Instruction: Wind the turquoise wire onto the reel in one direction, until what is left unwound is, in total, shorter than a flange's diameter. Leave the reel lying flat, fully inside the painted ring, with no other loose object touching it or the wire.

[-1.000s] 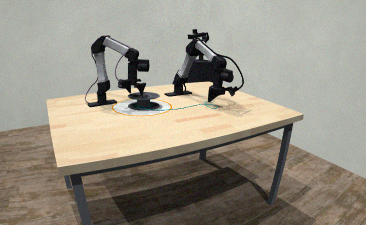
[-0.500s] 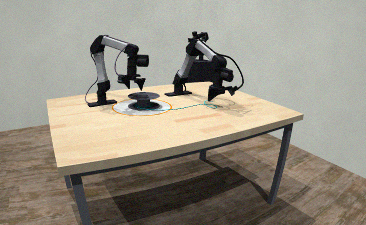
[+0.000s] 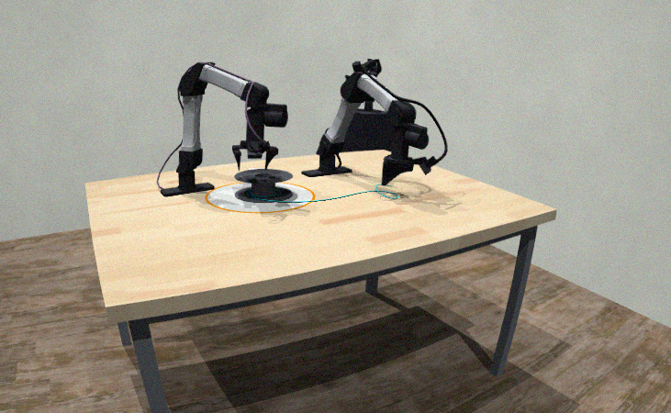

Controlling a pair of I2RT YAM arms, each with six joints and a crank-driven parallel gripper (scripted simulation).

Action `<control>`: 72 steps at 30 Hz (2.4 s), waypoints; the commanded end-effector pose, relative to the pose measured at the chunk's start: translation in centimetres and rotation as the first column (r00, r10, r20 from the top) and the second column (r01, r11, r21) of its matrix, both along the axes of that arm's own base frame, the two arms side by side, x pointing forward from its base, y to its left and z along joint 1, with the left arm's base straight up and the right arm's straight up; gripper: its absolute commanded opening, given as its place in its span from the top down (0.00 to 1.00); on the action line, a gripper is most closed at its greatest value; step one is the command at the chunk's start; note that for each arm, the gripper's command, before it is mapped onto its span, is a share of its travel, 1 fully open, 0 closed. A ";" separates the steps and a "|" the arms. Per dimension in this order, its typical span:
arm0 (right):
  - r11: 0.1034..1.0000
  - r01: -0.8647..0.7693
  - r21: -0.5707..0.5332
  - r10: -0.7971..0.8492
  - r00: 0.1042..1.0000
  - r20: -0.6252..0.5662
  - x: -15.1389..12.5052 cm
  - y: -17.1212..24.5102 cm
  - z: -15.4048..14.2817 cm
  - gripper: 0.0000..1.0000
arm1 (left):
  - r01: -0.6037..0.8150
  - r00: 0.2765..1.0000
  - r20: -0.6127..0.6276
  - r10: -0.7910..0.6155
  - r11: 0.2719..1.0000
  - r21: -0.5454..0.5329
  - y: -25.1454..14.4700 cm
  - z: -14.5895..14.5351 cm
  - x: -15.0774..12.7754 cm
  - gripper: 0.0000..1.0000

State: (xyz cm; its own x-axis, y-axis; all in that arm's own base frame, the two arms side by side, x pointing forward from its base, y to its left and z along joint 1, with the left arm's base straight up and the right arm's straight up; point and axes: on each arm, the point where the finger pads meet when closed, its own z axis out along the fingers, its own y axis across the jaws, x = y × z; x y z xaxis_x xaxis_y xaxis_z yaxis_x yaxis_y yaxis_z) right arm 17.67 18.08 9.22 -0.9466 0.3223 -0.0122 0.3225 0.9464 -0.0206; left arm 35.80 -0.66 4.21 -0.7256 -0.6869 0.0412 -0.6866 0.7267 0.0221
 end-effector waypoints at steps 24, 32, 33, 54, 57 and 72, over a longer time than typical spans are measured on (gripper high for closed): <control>-0.170 -0.985 -0.031 0.985 -0.171 0.031 5.6 8.2 0.2 0.00 | -0.006 0.999 0.045 0.006 1.000 0.012 -0.2 0.5 0.4 1.00; -0.597 -0.802 -0.027 0.802 -0.597 0.005 5.3 8.9 0.2 0.00 | -0.006 0.999 0.045 0.005 1.000 0.012 -0.2 0.8 0.5 1.00; -0.645 -0.764 -0.023 0.764 -0.645 0.001 5.3 8.9 0.2 0.00 | -0.005 0.999 0.045 0.005 1.000 0.012 -0.2 0.8 0.5 1.00; -0.893 -0.450 0.023 0.450 -0.893 -0.005 4.7 8.2 0.9 0.00 | -0.005 0.999 0.045 0.005 1.000 0.012 0.1 1.3 1.0 1.00; -0.893 -0.450 0.023 0.450 -0.893 -0.005 4.6 8.2 1.2 0.00 | -0.006 0.999 0.045 0.005 1.000 0.012 0.1 1.2 1.0 1.00; -0.893 -0.450 0.023 0.450 -0.893 -0.005 4.9 8.8 -2.6 0.00 | -0.006 0.999 0.045 0.005 1.000 0.012 0.3 0.6 0.8 1.00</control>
